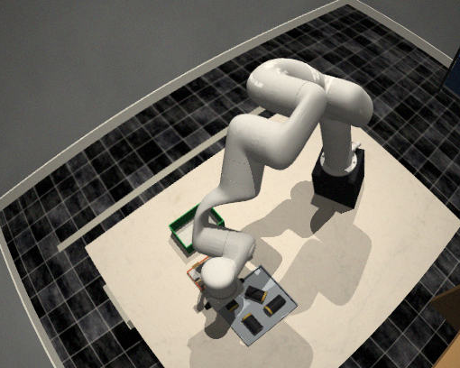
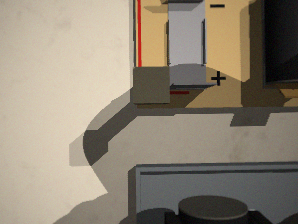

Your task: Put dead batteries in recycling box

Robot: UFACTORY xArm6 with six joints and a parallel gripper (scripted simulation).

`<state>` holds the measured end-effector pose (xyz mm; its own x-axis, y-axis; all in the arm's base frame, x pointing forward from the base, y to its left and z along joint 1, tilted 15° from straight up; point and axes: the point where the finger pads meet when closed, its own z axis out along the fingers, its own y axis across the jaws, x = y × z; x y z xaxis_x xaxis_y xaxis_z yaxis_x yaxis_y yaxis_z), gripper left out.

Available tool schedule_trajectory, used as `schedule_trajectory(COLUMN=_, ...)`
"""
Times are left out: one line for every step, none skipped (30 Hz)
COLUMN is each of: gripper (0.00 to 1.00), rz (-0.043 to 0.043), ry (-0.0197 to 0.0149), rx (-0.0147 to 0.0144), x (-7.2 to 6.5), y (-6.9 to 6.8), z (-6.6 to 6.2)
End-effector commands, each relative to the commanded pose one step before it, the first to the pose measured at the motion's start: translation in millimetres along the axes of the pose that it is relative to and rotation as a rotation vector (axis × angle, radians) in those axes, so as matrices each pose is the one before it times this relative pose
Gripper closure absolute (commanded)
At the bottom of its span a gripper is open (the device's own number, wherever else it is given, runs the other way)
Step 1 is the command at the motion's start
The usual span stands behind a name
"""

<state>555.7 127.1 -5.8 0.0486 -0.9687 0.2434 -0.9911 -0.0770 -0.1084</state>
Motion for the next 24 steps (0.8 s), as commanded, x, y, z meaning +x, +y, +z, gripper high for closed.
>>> schedule_trajectory(gripper=0.72, rz=0.00052, ry=-0.00136, rx=0.00483, x=-0.33, y=-1.89, z=-2.07)
schedule_trajectory(gripper=0.72, rz=0.0, ry=0.0, rx=0.0, x=0.0, y=0.0, z=0.0)
schedule_trajectory(gripper=0.72, rz=0.0, ry=0.0, rx=0.0, x=0.0, y=0.0, z=0.09)
schedule_trajectory(gripper=0.72, rz=0.0, ry=0.0, rx=0.0, x=0.0, y=0.0, z=0.55)
schedule_trajectory(gripper=0.72, rz=0.0, ry=0.0, rx=0.0, x=0.0, y=0.0, z=1.31)
schedule_trajectory(gripper=0.72, rz=0.0, ry=0.0, rx=0.0, x=0.0, y=0.0, z=2.21)
schedule_trajectory(gripper=0.72, rz=0.0, ry=0.00001, rx=0.0, x=0.0, y=0.0, z=3.1)
schedule_trajectory(gripper=0.72, rz=0.0, ry=0.0, rx=0.0, x=0.0, y=0.0, z=3.9)
schedule_trajectory(gripper=0.72, rz=0.0, ry=0.0, rx=0.0, x=0.0, y=0.0, z=4.5)
schedule_trajectory(gripper=0.72, rz=0.0, ry=0.0, rx=0.0, x=0.0, y=0.0, z=4.86)
schedule_trajectory(gripper=0.72, rz=0.0, ry=0.0, rx=0.0, x=0.0, y=0.0, z=0.0)
schedule_trajectory(gripper=0.72, rz=0.0, ry=0.0, rx=0.0, x=0.0, y=0.0, z=0.0)
schedule_trajectory(gripper=0.72, rz=0.0, ry=0.0, rx=0.0, x=0.0, y=0.0, z=4.95)
schedule_trajectory(gripper=0.72, rz=0.0, ry=0.0, rx=0.0, x=0.0, y=0.0, z=4.77)
schedule_trajectory(gripper=0.72, rz=0.0, ry=0.0, rx=0.0, x=0.0, y=0.0, z=4.34)
schedule_trajectory(gripper=0.72, rz=0.0, ry=0.0, rx=0.0, x=0.0, y=0.0, z=3.7)
schedule_trajectory(gripper=0.72, rz=0.0, ry=0.0, rx=0.0, x=0.0, y=0.0, z=2.91)
schedule_trajectory(gripper=0.72, rz=0.0, ry=0.0, rx=0.0, x=0.0, y=0.0, z=2.04)
schedule_trajectory(gripper=0.72, rz=0.0, ry=0.0, rx=0.0, x=0.0, y=0.0, z=1.21)
schedule_trajectory(gripper=0.72, rz=0.0, ry=0.0, rx=0.0, x=0.0, y=0.0, z=0.51)
schedule_trajectory(gripper=0.72, rz=0.0, ry=0.0, rx=0.0, x=0.0, y=0.0, z=0.08)
schedule_trajectory(gripper=0.72, rz=0.0, ry=0.0, rx=0.0, x=0.0, y=0.0, z=0.0)
schedule_trajectory(gripper=0.72, rz=0.0, ry=0.0, rx=0.0, x=0.0, y=0.0, z=0.0)
schedule_trajectory(gripper=0.72, rz=0.0, ry=0.0, rx=0.0, x=0.0, y=0.0, z=0.0)
